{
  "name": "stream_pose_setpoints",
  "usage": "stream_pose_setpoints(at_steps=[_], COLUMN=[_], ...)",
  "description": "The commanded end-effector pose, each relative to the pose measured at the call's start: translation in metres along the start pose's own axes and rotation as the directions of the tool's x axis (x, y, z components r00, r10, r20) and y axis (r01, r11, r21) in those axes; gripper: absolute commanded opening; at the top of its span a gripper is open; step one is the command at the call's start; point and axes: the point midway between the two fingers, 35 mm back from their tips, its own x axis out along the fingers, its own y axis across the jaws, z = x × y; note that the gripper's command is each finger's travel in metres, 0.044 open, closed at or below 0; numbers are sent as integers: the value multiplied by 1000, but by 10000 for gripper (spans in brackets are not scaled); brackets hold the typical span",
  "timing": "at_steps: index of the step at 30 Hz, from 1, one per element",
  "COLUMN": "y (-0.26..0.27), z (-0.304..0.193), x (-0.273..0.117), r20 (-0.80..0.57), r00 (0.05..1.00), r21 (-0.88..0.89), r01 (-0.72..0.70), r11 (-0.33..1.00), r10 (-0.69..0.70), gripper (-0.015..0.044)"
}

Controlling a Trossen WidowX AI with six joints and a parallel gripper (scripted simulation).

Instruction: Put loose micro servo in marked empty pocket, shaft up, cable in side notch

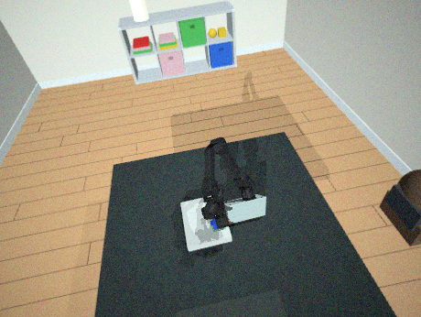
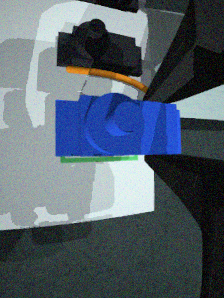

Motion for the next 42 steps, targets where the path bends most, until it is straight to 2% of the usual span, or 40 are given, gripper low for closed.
stream_pose_setpoints(at_steps=[1,42], y=[0,-1], z=[1,1], x=[1,31], r20=[5,5], r00=[1000,1000], r21=[-4,-4], r01=[4,5], r11=[1000,1000], r10=[-3,-5], gripper=[0,0])
